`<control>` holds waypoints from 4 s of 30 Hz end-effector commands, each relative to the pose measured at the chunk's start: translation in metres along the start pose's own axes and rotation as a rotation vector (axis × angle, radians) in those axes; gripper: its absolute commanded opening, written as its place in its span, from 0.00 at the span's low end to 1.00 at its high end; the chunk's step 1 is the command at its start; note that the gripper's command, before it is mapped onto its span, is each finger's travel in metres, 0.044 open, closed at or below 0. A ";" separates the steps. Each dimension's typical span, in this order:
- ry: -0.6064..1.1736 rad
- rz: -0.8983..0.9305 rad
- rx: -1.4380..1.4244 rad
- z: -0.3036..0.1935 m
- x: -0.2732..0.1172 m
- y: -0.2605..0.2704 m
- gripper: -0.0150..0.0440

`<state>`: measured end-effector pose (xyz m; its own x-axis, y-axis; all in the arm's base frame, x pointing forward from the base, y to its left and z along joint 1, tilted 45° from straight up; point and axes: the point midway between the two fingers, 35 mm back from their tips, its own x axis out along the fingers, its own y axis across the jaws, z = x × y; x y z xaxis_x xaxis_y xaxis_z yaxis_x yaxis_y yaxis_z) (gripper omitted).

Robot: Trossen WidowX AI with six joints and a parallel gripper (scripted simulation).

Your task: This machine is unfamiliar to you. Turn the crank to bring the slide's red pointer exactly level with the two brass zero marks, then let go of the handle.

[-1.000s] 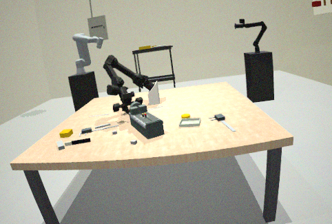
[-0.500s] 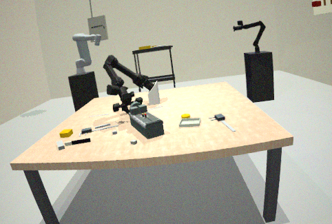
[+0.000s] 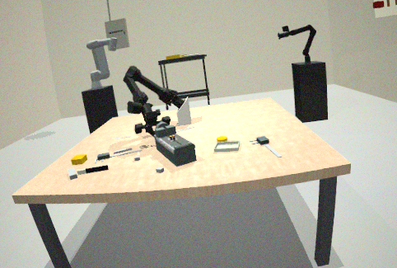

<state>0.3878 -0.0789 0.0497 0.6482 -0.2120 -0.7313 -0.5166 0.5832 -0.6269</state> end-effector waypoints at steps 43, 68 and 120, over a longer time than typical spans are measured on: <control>-0.010 -0.022 -0.002 0.010 -0.012 -0.011 0.25; -0.011 -0.022 -0.001 0.022 -0.023 -0.011 0.25; -0.011 -0.019 0.000 0.037 -0.038 0.027 0.25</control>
<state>0.3747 -0.0320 0.0757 0.6707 -0.2275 -0.7060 -0.4891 0.5799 -0.6515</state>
